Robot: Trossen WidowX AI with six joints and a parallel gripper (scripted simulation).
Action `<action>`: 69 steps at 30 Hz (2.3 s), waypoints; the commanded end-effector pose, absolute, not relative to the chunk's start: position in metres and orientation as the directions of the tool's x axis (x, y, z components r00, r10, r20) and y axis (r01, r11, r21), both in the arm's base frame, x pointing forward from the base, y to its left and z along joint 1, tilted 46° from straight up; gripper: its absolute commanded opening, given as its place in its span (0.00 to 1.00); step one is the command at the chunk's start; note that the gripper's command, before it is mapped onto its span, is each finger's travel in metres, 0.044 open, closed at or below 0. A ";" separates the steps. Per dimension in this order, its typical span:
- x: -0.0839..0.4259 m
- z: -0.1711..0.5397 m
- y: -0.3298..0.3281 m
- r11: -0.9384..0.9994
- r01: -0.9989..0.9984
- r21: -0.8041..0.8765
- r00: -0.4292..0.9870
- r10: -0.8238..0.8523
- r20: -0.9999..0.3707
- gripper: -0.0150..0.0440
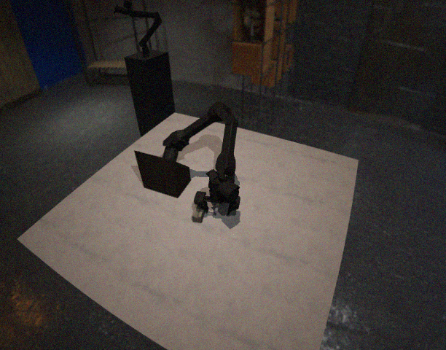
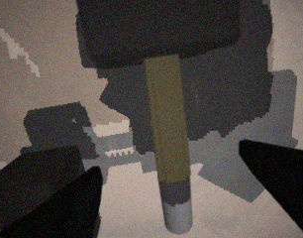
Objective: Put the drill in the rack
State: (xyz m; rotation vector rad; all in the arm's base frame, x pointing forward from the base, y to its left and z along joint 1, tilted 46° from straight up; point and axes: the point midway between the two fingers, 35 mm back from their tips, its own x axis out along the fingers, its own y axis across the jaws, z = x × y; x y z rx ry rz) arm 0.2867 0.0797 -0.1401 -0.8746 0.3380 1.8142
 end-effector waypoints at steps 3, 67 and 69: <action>0.284 -0.139 0.082 -0.409 -0.898 -0.162 -0.189 0.692 -0.697 1.00; 0.280 -0.136 0.081 -0.409 -0.898 -0.162 -0.189 0.692 -0.697 0.25; 0.280 -0.136 0.081 -0.409 -0.898 -0.162 -0.189 0.692 -0.697 0.25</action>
